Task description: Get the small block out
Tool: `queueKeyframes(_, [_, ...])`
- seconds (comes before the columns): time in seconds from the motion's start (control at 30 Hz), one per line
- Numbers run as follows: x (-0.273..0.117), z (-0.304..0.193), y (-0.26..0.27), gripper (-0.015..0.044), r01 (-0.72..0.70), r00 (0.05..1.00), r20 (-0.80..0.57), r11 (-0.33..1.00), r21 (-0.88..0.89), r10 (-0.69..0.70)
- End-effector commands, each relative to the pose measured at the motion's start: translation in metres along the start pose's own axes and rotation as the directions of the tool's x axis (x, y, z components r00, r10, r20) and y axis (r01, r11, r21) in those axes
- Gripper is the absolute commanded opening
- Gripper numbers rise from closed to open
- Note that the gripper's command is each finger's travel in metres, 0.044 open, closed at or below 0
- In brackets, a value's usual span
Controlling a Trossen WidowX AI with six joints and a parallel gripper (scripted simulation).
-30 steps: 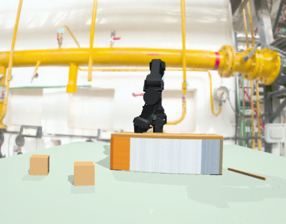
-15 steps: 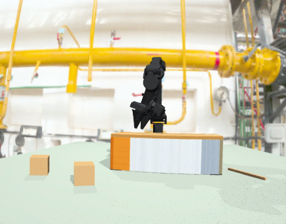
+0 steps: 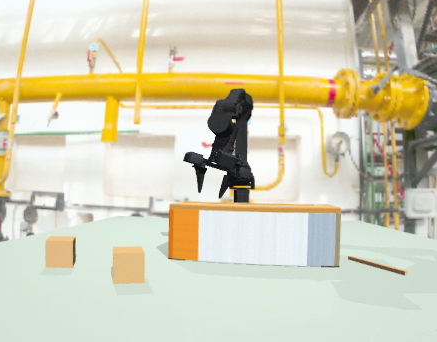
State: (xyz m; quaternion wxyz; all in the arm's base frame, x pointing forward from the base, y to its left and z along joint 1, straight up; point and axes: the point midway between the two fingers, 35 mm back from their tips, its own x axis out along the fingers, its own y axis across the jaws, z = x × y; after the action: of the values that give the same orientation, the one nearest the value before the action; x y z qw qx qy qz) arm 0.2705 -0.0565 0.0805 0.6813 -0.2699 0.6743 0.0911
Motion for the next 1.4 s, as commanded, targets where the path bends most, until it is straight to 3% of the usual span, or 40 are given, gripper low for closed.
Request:
queueKeyframes(0.0, [-0.001,-0.015,-0.005,0.0285,-0.120,0.992,0.119,0.562,0.818,0.039])
queueKeyframes(0.3, [-0.001,-0.022,-0.006,0.0285,-0.184,0.982,0.181,0.088,0.979,0.046])
queueKeyframes(0.6, [-0.002,-0.028,-0.008,0.0285,-0.196,0.971,0.234,-0.405,0.893,0.047])
queueKeyframes(1.0, [-0.005,-0.038,-0.011,0.0285,-0.112,0.950,0.312,-0.887,0.448,0.038])
queueKeyframes(1.2, [-0.006,-0.042,-0.012,0.0285,-0.023,0.939,0.343,-0.989,0.149,0.030])
queueKeyframes(1.37, [-0.007,-0.045,-0.013,0.0285,0.066,0.928,0.372,-0.992,-0.110,0.021])
